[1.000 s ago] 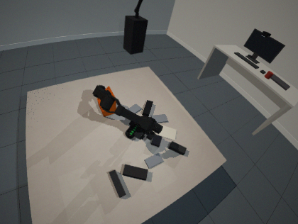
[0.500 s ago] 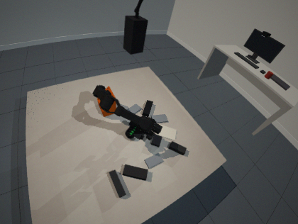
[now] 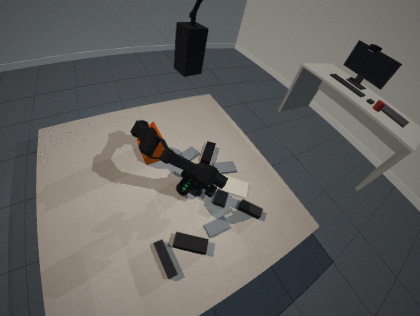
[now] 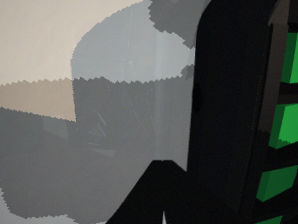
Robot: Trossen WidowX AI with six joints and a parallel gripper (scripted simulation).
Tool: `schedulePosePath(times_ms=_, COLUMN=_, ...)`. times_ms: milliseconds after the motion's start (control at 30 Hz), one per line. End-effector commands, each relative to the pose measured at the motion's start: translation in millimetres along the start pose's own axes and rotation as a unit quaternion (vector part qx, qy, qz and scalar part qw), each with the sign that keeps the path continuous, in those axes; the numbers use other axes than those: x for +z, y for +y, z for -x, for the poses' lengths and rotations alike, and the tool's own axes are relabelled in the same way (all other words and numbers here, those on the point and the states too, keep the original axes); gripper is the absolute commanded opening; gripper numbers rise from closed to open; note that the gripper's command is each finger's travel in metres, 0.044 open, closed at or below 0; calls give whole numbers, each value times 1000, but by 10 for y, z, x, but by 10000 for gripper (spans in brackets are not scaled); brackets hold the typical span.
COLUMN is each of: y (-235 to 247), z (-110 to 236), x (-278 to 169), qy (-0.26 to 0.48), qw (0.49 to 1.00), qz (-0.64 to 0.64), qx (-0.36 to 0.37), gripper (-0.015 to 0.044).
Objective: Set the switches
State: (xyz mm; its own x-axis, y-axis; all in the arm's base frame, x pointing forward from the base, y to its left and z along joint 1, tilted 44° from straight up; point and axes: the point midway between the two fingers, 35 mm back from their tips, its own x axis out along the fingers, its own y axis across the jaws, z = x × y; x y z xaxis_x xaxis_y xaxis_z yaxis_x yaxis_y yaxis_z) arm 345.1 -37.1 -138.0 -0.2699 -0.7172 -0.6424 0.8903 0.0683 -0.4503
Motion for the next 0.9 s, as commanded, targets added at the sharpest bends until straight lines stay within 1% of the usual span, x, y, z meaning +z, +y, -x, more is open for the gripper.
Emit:
schedulePosePath(times_ms=0, y=-90, z=-34, x=-9, qy=-1, qw=1000, qz=8, qx=-7, gripper=0)
schedulePosePath(times_ms=500, y=-271, z=-72, x=-8, qy=-1, qw=1000, qz=8, qx=-7, gripper=0)
schedulePosePath(times_ms=533, y=-139, z=16, x=13, qy=-1, qw=1000, qz=-3, qx=6, gripper=0)
schedulePosePath(times_ms=600, y=-104, z=133, x=7, qy=0, qw=1000, qz=0, qx=3, gripper=0)
schedulePosePath(times_ms=700, y=-50, z=407, x=-9, qy=0, qw=1000, qz=6, qx=-4, gripper=0)
schedulePosePath(times_ms=767, y=-43, z=469, x=-13, qy=0, qw=1000, qz=8, qx=-6, gripper=0)
schedulePosePath(times_ms=867, y=-43, z=469, x=-13, qy=0, qw=1000, qz=8, qx=-6, gripper=0)
